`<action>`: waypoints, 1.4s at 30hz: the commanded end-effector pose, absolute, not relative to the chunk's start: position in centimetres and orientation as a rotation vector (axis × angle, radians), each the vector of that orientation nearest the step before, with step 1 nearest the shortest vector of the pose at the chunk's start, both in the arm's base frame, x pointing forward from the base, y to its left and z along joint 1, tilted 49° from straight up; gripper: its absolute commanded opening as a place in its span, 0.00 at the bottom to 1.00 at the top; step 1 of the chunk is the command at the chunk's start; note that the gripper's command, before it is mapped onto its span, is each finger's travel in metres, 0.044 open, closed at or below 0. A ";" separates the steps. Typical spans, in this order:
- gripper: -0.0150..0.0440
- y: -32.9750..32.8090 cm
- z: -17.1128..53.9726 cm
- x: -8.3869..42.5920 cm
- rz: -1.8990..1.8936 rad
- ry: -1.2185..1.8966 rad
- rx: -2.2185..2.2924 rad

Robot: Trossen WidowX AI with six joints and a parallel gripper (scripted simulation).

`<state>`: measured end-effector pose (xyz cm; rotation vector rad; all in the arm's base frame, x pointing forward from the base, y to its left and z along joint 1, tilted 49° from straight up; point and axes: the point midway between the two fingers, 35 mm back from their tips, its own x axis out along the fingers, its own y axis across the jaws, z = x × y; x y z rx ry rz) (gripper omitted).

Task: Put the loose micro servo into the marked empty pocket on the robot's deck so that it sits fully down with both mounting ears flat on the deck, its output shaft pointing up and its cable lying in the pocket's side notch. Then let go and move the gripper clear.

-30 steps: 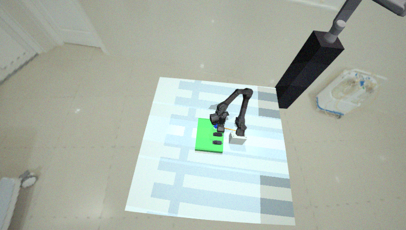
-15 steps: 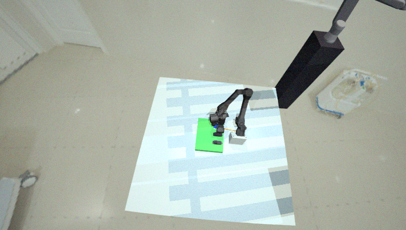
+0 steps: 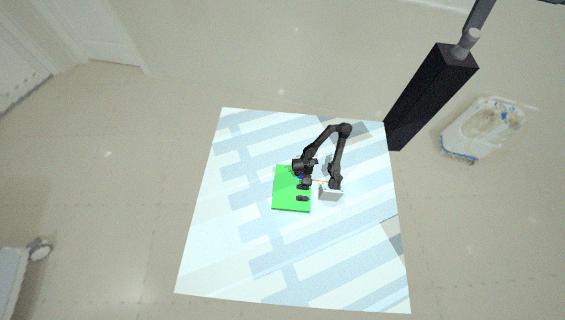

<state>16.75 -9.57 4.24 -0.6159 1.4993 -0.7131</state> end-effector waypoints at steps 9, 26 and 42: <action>0.57 -7.4 6.1 16.9 -0.713 1.496 -0.613; 1.00 -3.7 10.2 26.1 -0.712 1.491 -0.611; 1.00 0.2 13.9 27.5 -0.715 1.478 -0.614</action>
